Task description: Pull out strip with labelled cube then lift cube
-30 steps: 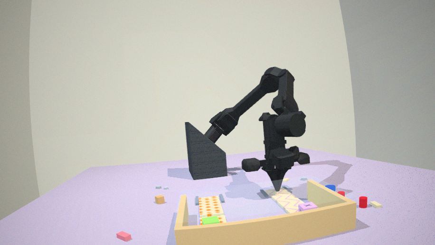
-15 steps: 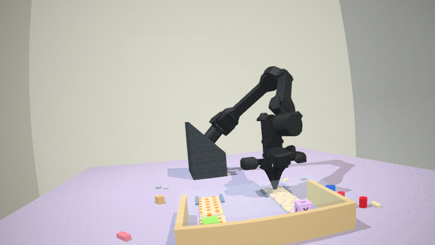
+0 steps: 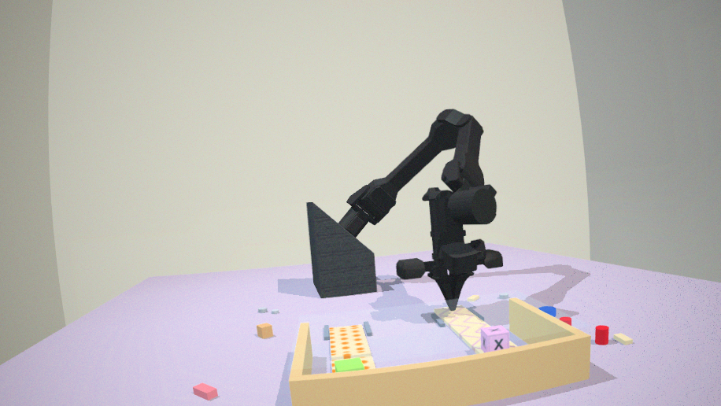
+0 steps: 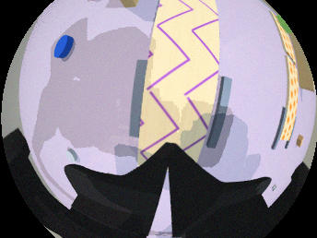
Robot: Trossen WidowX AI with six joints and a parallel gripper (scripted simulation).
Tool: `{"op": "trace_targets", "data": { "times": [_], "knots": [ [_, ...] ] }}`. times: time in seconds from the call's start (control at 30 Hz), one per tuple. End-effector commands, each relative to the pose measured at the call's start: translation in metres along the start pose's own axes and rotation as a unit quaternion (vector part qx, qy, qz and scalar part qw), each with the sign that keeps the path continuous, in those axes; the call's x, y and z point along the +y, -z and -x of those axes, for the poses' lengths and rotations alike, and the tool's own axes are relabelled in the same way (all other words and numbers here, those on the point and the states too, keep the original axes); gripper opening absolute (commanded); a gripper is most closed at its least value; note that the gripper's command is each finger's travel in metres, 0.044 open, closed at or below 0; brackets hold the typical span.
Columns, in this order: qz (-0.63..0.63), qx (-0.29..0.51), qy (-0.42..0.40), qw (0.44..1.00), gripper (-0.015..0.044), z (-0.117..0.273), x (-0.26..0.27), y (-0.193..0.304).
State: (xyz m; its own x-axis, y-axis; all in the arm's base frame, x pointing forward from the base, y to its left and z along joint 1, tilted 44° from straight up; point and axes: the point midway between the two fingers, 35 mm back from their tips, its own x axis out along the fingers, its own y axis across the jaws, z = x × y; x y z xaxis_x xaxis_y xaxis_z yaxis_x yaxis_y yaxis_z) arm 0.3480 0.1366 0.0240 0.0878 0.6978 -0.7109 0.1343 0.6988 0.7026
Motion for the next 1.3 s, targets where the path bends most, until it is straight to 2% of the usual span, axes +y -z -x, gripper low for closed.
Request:
{"op": "trace_targets", "data": {
  "times": [0.0,1.27],
  "knots": [
    [-0.002,0.012,0.002,1.0,0.0,-0.006,0.0,0.012],
    [-0.003,0.013,0.002,1.0,0.0,-0.006,0.001,0.07]
  ]
}}
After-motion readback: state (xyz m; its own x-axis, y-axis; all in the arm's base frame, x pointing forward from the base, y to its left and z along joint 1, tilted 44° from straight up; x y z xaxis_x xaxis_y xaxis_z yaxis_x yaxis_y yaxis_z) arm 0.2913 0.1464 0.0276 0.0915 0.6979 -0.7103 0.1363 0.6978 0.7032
